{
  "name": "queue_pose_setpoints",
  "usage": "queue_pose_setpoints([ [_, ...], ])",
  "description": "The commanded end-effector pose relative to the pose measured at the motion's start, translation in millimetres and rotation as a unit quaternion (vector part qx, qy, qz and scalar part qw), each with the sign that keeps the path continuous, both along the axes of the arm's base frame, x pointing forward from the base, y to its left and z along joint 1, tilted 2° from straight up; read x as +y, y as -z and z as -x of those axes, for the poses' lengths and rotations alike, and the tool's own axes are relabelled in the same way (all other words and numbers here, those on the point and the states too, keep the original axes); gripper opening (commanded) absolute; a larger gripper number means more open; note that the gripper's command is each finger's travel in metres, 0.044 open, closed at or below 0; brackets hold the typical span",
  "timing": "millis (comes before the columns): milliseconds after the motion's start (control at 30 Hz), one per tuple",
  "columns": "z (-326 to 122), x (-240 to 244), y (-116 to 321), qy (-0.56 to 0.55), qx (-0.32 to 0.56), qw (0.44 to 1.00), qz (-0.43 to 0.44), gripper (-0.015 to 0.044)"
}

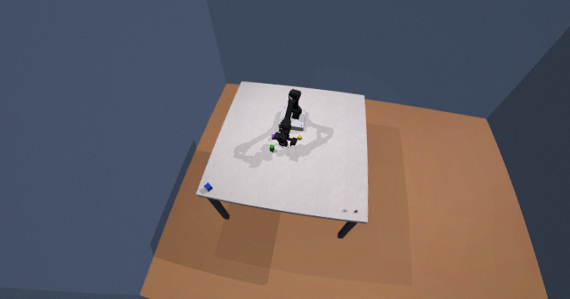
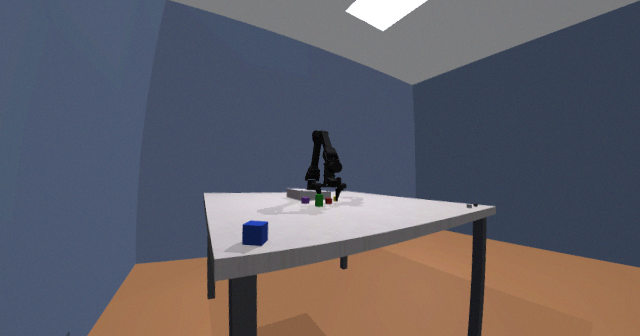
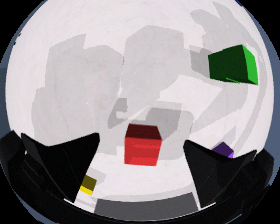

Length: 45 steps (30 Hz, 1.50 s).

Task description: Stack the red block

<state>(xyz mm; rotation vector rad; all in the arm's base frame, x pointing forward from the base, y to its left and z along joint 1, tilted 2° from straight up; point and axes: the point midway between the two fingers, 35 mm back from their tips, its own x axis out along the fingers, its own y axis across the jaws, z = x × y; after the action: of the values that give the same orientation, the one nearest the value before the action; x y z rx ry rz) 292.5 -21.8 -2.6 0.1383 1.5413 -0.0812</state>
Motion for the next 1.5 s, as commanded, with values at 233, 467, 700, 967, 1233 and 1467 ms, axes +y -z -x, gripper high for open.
queue_pose_setpoints([
  [233, 1.0, 1.1, 3.3, 0.003, 0.001, 1.000, -0.003, 0.0440],
  [467, 1.0, 1.1, 2.8, 0.003, 0.001, 1.000, -0.003, 0.0387],
  [700, 1.0, 1.1, 2.8, 0.003, 0.001, 1.000, -0.003, 0.0204],
  [967, 1.0, 1.1, 2.8, 0.003, 0.001, 1.000, -0.003, 0.0072],
  [1233, 0.8, 0.1, -12.3, 0.003, 0.001, 1.000, -0.003, 0.0000],
  [1467, 1.9, -1.7, -49.7, 0.003, 0.001, 1.000, -0.002, 0.0000],
])
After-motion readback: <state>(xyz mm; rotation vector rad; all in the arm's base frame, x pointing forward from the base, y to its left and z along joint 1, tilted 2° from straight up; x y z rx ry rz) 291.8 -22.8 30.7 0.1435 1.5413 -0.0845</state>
